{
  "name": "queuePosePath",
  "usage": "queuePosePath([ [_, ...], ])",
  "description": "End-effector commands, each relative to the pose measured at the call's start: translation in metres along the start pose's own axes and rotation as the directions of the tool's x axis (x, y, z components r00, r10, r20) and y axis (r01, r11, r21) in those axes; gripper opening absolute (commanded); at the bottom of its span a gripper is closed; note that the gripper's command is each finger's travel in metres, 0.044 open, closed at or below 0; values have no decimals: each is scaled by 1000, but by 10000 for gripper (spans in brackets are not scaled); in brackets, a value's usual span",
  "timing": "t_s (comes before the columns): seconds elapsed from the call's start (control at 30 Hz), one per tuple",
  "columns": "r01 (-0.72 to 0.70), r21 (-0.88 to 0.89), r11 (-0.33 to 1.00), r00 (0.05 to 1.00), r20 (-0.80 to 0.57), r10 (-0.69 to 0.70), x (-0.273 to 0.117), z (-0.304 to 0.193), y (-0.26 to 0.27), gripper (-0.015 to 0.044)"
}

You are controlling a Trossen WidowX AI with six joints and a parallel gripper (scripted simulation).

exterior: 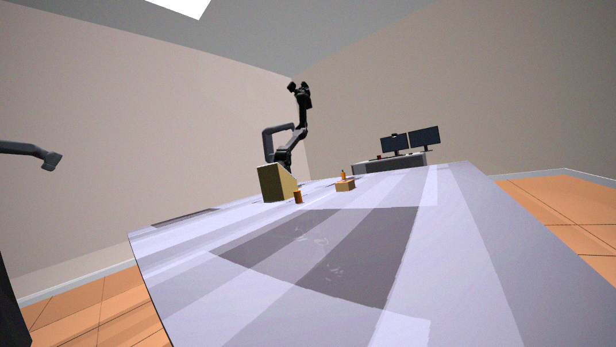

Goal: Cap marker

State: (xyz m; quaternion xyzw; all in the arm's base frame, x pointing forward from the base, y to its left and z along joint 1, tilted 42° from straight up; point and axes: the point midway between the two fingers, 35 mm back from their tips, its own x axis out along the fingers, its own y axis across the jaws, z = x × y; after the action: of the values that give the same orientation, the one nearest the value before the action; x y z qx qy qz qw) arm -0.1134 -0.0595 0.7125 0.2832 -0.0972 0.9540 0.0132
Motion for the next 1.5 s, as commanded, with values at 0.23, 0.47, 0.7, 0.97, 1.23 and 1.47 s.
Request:
queuePosePath([
  [0.23,-119,-78,990,979,158,131,-23,32,69,252],
  [0.47,-243,-116,963,931,253,265,-52,50,126,252],
  [0.7,-359,-277,891,810,382,445,-105,69,209,252],
  [0.97,-472,-488,734,570,466,677,-194,70,308,252],
  [1.23,-533,-682,501,255,436,863,-300,40,388,252],
  [1.47,-525,-813,250,-41,317,947,-396,-9,434,252],
])
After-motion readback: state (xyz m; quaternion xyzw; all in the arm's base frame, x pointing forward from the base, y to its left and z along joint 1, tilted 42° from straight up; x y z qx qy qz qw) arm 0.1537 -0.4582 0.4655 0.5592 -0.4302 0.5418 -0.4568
